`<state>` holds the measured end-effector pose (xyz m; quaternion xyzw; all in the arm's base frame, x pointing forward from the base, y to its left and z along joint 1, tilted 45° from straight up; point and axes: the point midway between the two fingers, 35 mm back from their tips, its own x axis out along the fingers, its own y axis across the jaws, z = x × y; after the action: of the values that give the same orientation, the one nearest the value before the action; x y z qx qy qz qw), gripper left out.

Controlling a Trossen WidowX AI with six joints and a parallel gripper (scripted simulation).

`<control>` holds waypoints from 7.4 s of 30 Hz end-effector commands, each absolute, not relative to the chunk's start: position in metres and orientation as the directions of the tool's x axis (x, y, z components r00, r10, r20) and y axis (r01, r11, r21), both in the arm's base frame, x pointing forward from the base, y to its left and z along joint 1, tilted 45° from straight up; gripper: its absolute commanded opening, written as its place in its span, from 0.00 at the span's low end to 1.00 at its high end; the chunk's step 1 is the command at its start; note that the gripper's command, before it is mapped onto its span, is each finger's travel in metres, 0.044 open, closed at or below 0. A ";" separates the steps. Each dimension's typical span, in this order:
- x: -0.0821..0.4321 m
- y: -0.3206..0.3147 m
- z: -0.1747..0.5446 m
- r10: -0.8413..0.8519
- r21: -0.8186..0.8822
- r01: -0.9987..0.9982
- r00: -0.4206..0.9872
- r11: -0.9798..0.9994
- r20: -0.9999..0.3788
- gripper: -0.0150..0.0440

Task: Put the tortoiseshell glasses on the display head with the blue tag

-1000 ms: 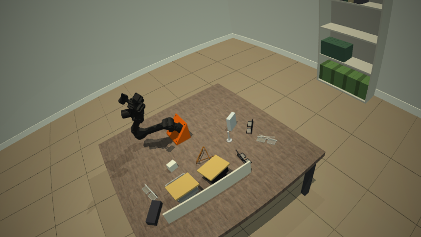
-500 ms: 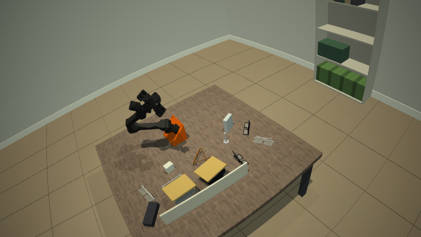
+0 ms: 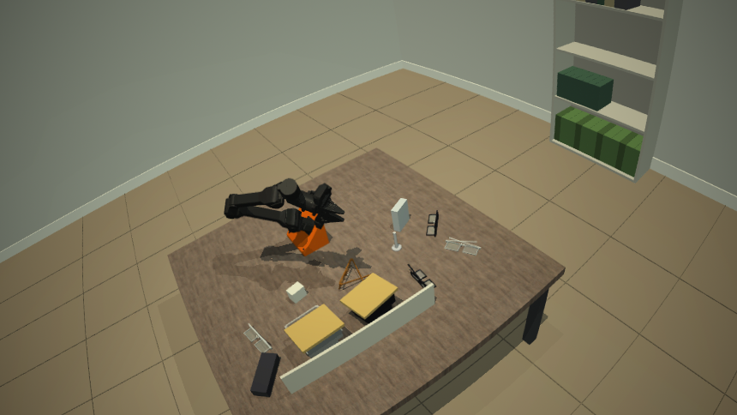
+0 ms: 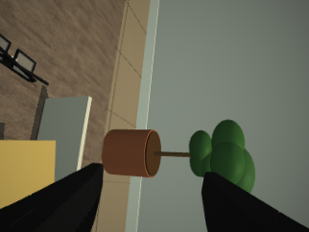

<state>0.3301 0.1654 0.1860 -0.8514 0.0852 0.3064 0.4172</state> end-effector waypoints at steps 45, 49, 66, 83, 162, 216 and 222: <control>0.275 0.004 -0.005 -0.700 0.420 -0.813 -0.020 -0.404 -0.714 0.46; 0.274 -0.001 -0.009 -0.700 0.419 -0.813 -0.020 -0.405 -0.714 0.46; 0.271 -0.021 -0.028 -0.701 0.420 -0.813 -0.020 -0.404 -0.713 0.46; 0.269 -0.031 -0.036 -0.702 0.421 -0.813 -0.021 -0.403 -0.712 0.46; 0.275 0.132 -0.039 -0.686 0.553 -0.606 -0.018 -0.571 -0.728 0.25; 0.240 0.145 -0.144 -0.693 0.636 -0.414 -0.019 -0.651 -0.721 0.25; 0.237 0.144 -0.143 -0.693 0.636 -0.414 -0.020 -0.651 -0.721 0.25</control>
<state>0.2390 0.1453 -0.1447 -0.6905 0.3998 0.5907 -0.1202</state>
